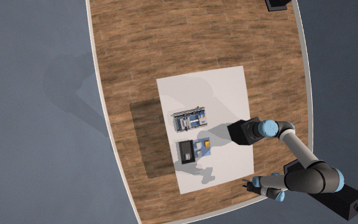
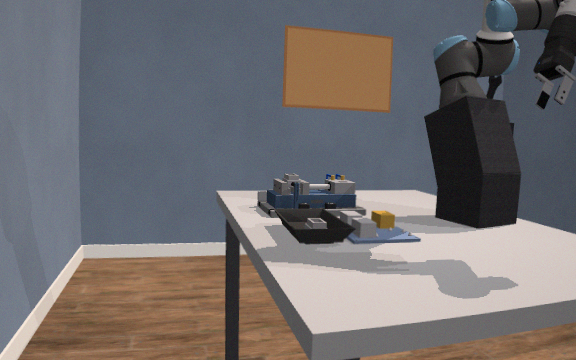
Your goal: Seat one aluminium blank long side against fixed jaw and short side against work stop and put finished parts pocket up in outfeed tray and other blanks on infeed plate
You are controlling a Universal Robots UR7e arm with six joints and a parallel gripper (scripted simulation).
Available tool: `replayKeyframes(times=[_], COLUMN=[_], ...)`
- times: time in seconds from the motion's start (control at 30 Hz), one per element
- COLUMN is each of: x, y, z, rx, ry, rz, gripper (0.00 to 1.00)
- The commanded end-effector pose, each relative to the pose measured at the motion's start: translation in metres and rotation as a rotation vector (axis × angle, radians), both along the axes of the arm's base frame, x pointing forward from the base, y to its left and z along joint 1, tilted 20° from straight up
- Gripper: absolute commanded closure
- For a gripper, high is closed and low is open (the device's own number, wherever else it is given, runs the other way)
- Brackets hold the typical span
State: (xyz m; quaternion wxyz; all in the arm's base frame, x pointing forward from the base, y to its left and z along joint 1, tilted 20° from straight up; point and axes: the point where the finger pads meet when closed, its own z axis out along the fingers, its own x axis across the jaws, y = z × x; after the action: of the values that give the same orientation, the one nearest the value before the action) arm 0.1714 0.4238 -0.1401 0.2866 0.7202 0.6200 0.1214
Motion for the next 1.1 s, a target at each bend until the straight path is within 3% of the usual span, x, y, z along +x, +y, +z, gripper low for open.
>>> replayKeyframes(times=[0.0, 0.7, 1.07], x=[0.000, 0.002, 0.028], y=[0.001, 0.000, -0.012], z=[0.000, 0.000, -0.002], rx=[0.001, 0.000, -0.028], ry=[-0.001, 0.001, 0.038], rz=[0.000, 0.000, -0.010], gripper=[0.00, 0.00, 0.00])
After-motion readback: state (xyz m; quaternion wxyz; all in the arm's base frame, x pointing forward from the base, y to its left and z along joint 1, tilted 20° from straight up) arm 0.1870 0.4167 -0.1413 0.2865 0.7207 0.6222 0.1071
